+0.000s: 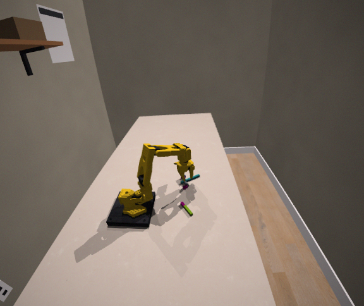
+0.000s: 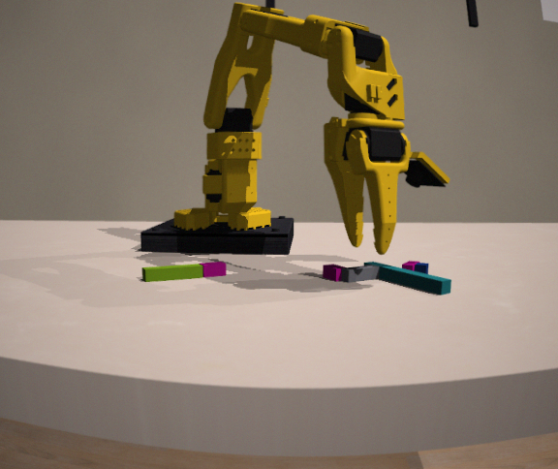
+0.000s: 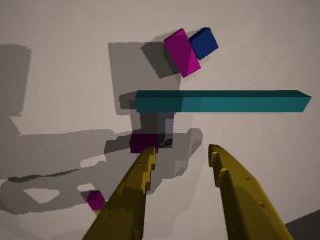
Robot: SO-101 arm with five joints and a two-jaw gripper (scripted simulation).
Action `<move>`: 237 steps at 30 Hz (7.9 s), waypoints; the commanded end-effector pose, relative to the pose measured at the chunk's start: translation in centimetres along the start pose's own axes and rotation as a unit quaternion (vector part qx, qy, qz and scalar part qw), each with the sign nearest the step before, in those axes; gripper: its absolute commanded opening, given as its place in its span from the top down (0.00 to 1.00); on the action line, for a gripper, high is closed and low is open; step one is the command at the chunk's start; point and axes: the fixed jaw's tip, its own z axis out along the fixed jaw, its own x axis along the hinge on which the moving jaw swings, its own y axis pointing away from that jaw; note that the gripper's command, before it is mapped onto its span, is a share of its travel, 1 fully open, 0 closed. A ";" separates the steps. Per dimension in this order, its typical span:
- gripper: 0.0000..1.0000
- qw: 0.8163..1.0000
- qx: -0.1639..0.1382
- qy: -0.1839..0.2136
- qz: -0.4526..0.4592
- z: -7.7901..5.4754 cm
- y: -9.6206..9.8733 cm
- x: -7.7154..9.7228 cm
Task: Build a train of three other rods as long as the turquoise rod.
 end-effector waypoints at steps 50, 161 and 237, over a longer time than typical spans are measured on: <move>0.83 1.000 -0.017 0.002 0.000 2.9 0.9 0.0; 1.00 1.000 -0.016 -0.002 -0.011 -0.6 0.6 6.2; 1.00 0.999 0.003 0.004 -0.032 -0.3 6.7 18.0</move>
